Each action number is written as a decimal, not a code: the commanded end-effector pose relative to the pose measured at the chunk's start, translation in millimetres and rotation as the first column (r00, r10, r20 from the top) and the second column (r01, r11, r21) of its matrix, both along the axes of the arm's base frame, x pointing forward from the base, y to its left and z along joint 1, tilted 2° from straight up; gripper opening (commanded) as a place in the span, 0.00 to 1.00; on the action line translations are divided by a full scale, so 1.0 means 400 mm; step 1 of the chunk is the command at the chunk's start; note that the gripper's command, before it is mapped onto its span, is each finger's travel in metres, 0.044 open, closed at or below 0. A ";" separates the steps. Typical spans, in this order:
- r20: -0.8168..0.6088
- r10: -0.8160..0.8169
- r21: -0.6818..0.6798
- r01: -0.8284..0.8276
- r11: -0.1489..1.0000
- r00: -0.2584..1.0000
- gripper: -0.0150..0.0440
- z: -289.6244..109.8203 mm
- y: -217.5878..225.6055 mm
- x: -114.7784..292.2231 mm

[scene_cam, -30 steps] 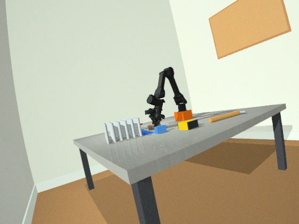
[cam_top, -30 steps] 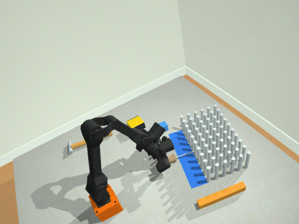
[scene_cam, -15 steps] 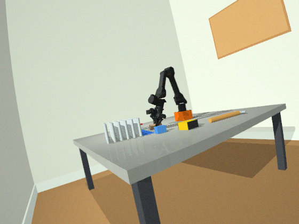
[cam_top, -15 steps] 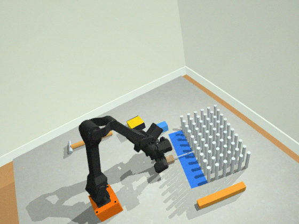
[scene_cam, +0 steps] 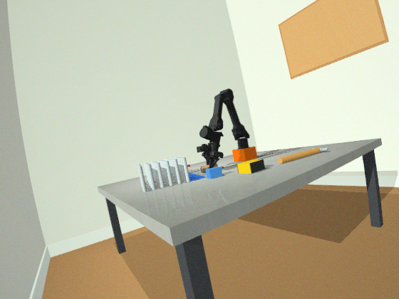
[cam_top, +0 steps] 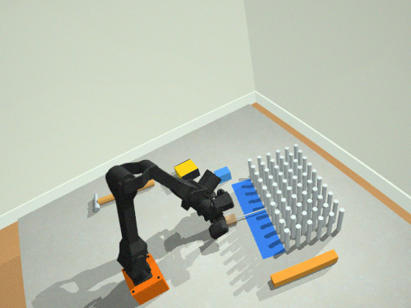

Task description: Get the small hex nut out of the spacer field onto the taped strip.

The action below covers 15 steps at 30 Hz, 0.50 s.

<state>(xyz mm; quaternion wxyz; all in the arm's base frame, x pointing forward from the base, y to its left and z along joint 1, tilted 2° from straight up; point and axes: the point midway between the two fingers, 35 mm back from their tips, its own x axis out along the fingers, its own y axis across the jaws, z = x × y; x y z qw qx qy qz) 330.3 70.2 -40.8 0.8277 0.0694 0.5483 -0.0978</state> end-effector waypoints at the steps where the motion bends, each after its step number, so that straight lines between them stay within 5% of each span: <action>1: 0.000 -0.003 0.000 0.003 1.000 1.000 0.25 0.002 0.001 -0.010; 15: -0.001 -0.003 0.000 0.003 1.000 1.000 0.25 0.002 0.007 -0.034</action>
